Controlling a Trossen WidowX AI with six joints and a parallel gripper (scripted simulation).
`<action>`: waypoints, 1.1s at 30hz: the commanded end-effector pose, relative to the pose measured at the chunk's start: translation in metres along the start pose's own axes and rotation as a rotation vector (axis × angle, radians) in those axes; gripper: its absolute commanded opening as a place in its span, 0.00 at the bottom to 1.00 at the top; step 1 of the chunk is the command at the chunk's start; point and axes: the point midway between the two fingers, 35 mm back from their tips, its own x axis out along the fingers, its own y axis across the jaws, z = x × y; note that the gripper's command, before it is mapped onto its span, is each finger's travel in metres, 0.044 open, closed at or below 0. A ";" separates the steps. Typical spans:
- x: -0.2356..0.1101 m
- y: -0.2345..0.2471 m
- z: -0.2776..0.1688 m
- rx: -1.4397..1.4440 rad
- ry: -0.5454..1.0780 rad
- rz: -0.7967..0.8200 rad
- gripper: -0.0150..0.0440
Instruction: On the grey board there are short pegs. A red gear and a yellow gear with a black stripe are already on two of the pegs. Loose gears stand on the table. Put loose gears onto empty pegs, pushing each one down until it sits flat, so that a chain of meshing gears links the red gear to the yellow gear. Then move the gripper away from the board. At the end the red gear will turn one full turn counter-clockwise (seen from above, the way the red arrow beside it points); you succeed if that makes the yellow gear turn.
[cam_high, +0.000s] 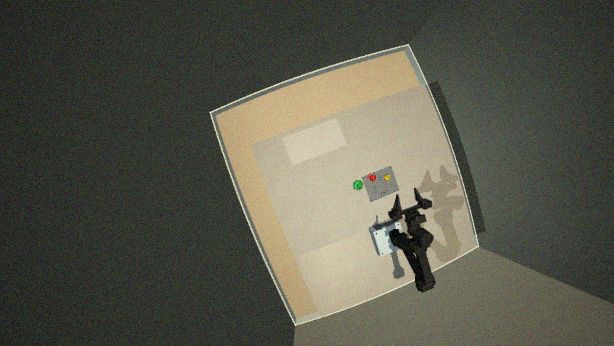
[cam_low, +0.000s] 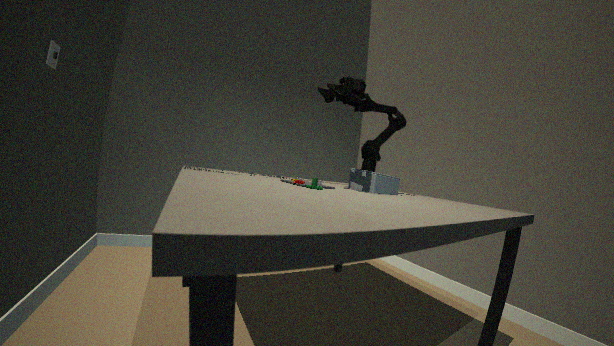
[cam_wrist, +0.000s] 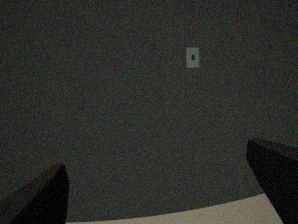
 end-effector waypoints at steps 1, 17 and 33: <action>0.002 0.001 -0.002 0.001 0.010 0.002 0.98; 0.078 0.066 -0.187 0.085 0.892 0.089 1.00; 0.036 0.109 -0.328 0.017 1.645 0.077 1.00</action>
